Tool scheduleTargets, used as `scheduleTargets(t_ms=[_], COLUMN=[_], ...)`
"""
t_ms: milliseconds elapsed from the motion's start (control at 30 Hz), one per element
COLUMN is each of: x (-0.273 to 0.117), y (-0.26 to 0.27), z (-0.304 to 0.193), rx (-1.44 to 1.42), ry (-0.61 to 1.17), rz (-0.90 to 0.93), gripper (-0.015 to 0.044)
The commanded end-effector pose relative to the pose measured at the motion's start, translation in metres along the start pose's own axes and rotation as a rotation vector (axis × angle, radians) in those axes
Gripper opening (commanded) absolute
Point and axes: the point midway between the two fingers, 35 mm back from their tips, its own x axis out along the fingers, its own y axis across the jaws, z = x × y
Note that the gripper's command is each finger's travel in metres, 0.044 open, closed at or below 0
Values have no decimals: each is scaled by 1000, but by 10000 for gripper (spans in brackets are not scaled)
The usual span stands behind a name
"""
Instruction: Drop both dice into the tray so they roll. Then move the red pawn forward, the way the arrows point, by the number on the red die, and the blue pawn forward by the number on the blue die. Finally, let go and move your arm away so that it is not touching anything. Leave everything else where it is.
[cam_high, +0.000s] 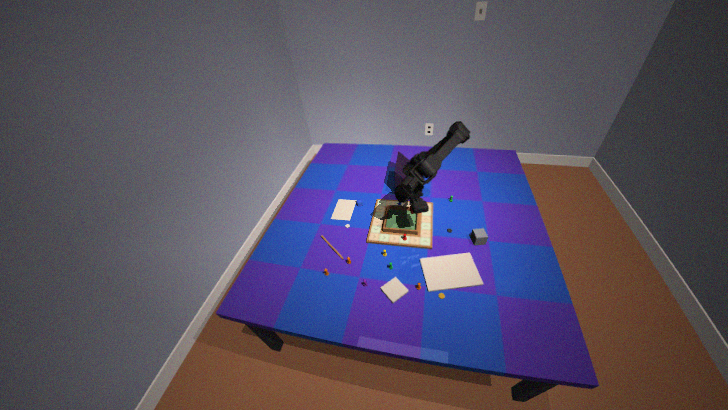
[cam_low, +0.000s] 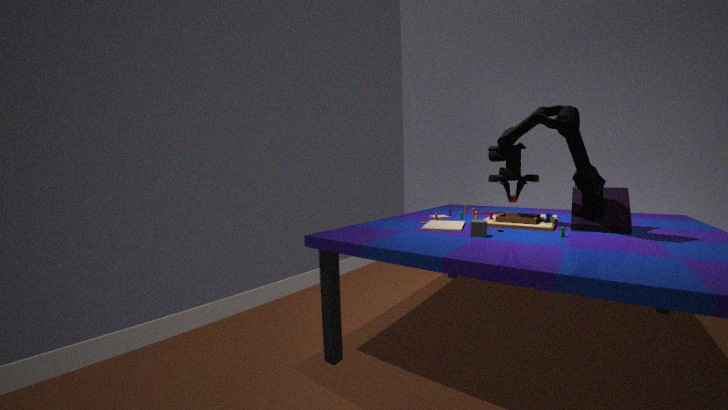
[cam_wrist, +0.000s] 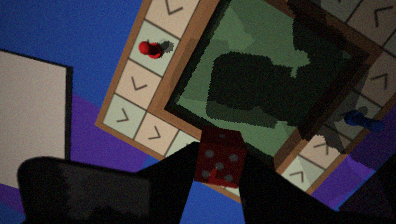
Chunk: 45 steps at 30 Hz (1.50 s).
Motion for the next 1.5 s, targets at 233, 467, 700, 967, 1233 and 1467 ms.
scheduleTargets(t_ms=[233, 467, 700, 967, 1233, 1467], x=[11, 14, 22, 27, 28, 21], y=[-30, -35, -42, -46, -46, -41], z=[39, 43, 42, 43, 43, 39], rx=[338, 383, 383, 378, 366, 359], ry=[11, -4, -199, -452, -712, -822], rz=[-1, -15, -132, -203, -193, -163], gripper=[0, 0, 0, 0, 0, 0])
